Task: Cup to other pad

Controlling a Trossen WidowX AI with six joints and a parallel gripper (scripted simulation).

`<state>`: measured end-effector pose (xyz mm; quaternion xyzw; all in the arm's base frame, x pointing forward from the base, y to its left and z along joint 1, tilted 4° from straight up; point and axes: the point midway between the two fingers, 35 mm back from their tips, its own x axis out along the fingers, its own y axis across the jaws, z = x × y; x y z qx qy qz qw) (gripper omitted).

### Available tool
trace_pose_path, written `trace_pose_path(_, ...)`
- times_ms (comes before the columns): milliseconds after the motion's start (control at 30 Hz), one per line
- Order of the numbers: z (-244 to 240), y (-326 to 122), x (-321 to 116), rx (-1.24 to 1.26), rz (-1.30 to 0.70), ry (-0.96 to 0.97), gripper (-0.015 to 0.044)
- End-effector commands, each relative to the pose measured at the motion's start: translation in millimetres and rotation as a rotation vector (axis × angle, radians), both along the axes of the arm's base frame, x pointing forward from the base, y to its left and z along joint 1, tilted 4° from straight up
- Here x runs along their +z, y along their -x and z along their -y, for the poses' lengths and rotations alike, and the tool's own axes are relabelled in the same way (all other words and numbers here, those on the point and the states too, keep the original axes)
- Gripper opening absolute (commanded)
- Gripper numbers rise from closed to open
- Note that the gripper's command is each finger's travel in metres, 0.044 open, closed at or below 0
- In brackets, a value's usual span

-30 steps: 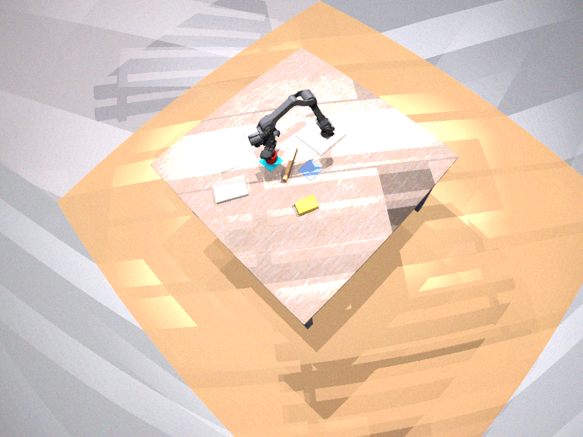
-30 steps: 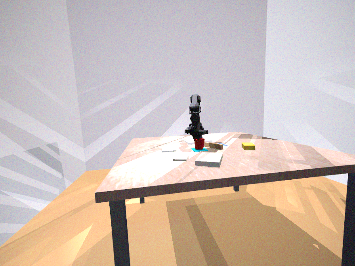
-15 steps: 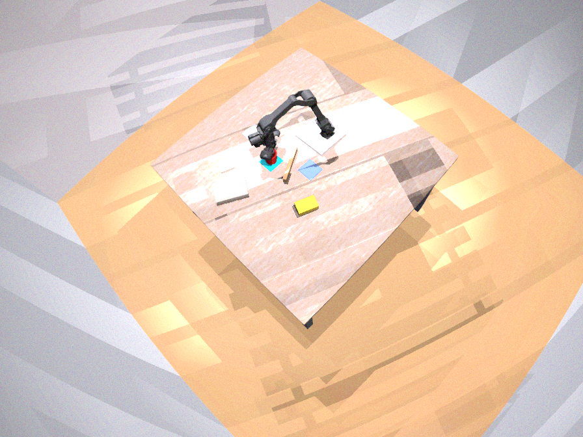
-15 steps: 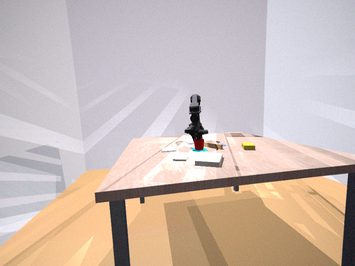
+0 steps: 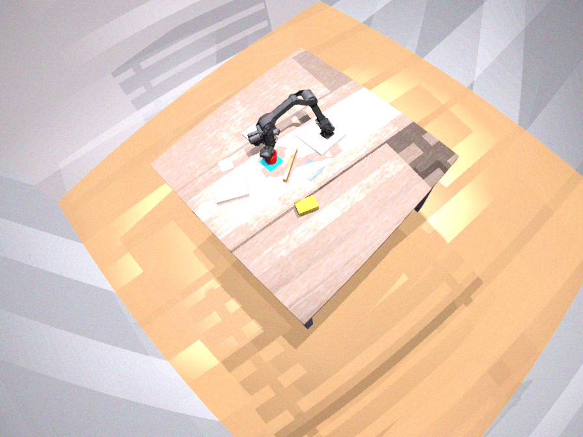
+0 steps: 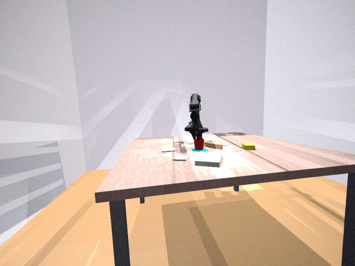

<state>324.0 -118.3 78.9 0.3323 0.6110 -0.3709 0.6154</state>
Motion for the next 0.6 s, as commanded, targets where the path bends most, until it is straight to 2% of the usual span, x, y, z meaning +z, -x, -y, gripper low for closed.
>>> trace_pose_path(0, 0.0, -0.7, 7.6, -0.002, 0.006, 0.003, 0.0128)
trace_pose_path(567, -1.7, -1.0, 28.9, 0.000, 0.006, 0.004, 0.0128)
